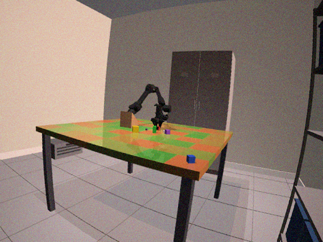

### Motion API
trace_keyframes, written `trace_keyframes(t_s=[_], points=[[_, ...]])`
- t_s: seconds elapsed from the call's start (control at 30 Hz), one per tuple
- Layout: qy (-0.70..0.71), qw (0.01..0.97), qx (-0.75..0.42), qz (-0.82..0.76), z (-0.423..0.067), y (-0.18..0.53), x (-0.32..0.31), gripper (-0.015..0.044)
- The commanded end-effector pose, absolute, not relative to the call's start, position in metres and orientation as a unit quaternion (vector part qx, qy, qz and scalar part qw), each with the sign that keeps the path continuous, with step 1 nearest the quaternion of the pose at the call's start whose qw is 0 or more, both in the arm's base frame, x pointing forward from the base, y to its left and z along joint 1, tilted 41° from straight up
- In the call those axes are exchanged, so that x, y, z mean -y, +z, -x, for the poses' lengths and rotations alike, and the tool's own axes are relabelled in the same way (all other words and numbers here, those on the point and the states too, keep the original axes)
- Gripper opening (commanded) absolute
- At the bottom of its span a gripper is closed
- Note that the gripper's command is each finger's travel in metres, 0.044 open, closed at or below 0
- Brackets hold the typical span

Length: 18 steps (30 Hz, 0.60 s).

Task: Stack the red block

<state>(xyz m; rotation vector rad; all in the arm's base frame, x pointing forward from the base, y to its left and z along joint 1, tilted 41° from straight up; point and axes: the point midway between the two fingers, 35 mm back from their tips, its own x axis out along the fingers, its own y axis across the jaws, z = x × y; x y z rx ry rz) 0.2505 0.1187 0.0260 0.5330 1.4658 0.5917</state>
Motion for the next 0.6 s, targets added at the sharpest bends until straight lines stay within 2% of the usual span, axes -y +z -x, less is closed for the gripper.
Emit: trace_keyframes(t_s=[0.0,0.23,0.5,0.57], points=[[0.261,0.671,-0.652,-0.237,-0.2503,0.0256,-0.1183,0.0282],[0.261,0.671,-0.652,-0.237,-0.2503,0.0256,-0.1183,0.0099],[0.261,0.671,-0.652,-0.237,-0.2503,0.0256,-0.1183,0.0045],[0.261,0.671,-0.652,-0.237,-0.2505,0.0273,-0.1167,0.0]])
